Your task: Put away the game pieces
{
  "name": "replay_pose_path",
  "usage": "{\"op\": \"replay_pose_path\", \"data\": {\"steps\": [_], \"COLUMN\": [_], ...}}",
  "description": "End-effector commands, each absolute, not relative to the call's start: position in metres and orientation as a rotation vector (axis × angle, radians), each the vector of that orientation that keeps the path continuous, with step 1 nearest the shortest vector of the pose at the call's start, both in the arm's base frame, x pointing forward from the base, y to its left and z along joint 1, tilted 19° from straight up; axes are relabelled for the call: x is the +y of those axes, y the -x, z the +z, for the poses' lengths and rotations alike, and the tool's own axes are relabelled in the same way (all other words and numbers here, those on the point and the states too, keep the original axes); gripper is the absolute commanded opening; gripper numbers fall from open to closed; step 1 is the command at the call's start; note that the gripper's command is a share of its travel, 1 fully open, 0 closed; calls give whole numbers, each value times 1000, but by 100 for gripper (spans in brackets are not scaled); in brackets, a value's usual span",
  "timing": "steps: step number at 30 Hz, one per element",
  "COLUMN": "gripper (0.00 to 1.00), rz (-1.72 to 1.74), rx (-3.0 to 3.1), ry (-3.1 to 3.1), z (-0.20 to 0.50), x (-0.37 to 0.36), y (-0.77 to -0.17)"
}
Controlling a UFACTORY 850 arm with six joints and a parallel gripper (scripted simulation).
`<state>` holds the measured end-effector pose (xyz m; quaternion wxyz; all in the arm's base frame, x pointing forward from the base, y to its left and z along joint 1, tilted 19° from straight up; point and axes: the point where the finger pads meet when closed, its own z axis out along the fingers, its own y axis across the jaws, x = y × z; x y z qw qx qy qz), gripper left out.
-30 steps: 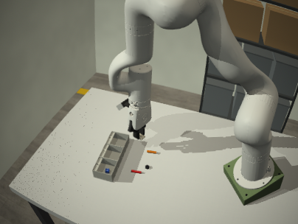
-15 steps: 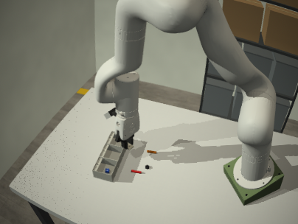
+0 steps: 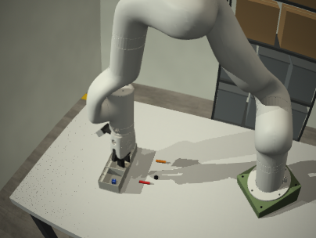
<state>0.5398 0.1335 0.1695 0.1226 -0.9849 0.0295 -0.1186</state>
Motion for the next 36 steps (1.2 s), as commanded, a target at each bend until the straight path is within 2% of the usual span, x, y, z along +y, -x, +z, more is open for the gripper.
{"op": "replay_pose_path", "data": {"steps": [1,8,36], "gripper": [0,0,0], "rz": [-368,-407,-477], "rx": [-140,-447,-1570], "ry": [2894,2882,2616], "z": [177,187,187], "x": [158,194,194], "y": [-544,-550,-550]}}
